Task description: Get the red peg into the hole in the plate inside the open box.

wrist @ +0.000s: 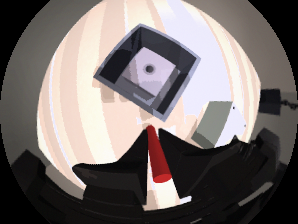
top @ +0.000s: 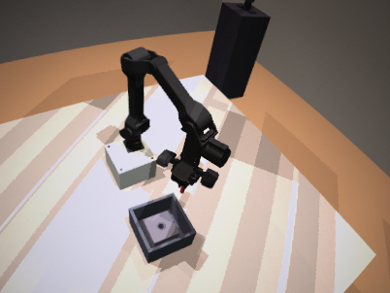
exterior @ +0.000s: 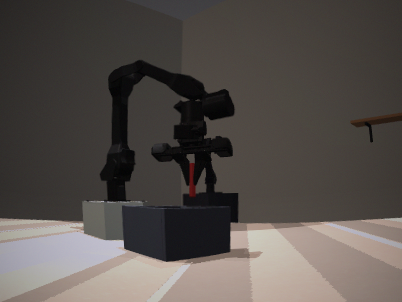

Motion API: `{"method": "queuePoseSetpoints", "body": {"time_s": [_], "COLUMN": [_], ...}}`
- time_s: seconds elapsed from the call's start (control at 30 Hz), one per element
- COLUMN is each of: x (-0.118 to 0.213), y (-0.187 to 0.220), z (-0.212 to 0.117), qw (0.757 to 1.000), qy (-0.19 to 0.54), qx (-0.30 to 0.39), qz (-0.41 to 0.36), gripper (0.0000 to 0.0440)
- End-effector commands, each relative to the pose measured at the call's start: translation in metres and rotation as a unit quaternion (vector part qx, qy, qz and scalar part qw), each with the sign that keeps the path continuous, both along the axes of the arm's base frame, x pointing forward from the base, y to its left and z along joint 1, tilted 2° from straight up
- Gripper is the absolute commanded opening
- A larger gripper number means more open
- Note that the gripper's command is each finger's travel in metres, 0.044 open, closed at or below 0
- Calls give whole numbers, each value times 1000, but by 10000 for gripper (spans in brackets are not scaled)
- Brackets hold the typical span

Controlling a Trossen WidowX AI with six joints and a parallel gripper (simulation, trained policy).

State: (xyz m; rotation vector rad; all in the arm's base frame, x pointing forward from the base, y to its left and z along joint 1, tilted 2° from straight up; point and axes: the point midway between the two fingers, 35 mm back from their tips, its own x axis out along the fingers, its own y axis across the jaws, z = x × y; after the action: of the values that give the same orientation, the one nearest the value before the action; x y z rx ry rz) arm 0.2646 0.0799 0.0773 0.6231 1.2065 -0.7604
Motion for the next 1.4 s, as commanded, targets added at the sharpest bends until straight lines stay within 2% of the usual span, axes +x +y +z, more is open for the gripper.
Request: {"method": "queuePoseSetpoints", "body": {"time_s": [0.0,0.63,1.07,1.13,1.3,1.37], "x": [10,53,67,67,67,67], "y": [-13,-75,-100,-101,-106,-108], "z": [4,-3,-33,-41,-56,-61], "qw": [1000,998,997,996,997,997], "qy": [0,-2,17,24,37,49], "qx": [-4,14,33,34,34,31], "qz": [-5,-54,-74,-73,-63,-56], "gripper": [0,1,6,20,136,157]}}
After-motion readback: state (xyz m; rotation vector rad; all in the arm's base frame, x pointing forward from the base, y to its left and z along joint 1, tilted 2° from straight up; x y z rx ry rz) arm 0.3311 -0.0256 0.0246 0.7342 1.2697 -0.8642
